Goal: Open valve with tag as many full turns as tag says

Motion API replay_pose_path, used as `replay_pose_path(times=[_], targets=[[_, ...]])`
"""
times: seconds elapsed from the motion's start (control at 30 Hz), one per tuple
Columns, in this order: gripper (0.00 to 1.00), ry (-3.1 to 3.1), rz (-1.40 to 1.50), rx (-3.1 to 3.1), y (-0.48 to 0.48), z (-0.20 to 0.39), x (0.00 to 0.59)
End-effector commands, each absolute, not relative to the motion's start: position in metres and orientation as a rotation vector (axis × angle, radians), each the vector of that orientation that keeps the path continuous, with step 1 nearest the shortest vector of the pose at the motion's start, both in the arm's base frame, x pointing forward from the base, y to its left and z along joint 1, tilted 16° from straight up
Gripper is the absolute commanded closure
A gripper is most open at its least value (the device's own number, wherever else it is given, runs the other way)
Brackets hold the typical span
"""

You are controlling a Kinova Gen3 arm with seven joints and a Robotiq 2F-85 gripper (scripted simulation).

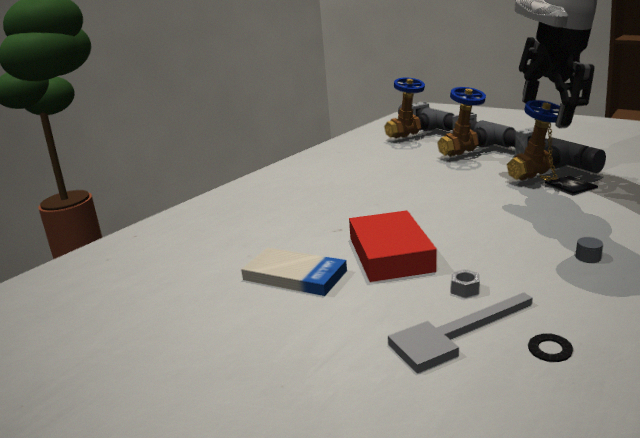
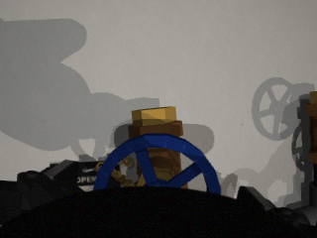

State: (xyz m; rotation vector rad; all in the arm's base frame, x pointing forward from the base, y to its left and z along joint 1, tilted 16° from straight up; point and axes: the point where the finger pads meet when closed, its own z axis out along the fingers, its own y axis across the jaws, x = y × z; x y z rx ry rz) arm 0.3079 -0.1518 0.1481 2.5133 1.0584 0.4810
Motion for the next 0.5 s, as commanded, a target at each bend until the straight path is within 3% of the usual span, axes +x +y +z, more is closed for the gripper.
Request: replay_pose_path(times=[0.0,0.37,0.4,0.47], targets=[[0.0,1.043,0.496,2.52,-0.152,0.1483,0.308],[0.0,1.034,0.498,2.525,-0.152,0.1483,0.308],[0.29,1.034,0.498,2.525,-0.152,0.1483,0.308],[0.29,1.034,0.498,2.525,-0.152,0.1483,0.308]])
